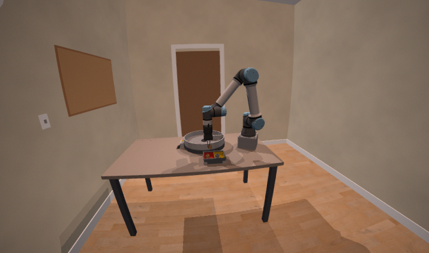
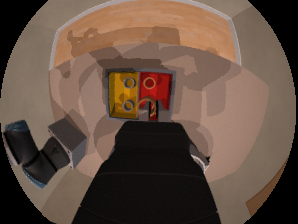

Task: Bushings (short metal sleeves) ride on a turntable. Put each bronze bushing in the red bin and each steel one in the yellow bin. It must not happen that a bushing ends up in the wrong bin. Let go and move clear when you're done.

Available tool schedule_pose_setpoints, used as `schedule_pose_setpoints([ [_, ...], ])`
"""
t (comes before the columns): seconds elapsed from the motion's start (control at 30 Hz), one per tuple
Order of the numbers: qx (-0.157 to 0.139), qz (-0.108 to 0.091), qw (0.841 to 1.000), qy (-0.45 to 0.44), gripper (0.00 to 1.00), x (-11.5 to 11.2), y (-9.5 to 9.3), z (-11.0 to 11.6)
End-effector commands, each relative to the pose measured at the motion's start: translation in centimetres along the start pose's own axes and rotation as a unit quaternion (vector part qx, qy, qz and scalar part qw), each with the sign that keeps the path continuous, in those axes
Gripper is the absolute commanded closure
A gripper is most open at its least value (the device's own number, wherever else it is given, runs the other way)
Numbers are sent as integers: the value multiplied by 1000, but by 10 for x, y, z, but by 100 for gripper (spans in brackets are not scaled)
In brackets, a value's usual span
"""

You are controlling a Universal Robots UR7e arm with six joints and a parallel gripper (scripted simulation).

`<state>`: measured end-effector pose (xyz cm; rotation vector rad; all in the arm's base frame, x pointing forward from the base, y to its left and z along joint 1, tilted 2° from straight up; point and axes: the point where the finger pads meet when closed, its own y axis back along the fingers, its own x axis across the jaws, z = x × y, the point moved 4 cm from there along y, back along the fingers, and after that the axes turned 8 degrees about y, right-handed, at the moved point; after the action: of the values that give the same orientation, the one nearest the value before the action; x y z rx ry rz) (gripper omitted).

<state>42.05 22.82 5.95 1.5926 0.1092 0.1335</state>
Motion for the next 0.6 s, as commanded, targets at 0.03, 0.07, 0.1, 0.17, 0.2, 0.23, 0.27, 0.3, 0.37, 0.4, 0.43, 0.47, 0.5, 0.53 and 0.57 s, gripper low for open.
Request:
schedule_pose_setpoints([
  [0.03,0,1,1000,0,100,1,-21,0],
  [0.07,0,1,1000,0,100,1,-21,0],
  [0.1,0,1,1000,0,100,1,-21,0],
  [0.17,0,1,1000,0,100,1,-31,0],
  [0.2,0,1,1000,0,100,1,-31,0],
  [0.23,0,1,1000,0,100,1,-31,0],
  [0.27,0,1,1000,0,100,1,-31,0],
  [0.3,0,1,1000,0,100,1,-36,0],
  [0.37,0,1,1000,0,100,1,-46,0],
  [0.4,0,1,1000,0,100,1,-51,0],
  [0.43,0,1,1000,0,100,1,-56,0],
  [0.47,0,1,1000,0,100,1,-56,0],
  [0.5,0,1,1000,0,100,1,-56,0],
  [0.53,0,1,1000,0,100,1,-56,0],
  [0.57,0,1,1000,0,100,1,-56,0],
])
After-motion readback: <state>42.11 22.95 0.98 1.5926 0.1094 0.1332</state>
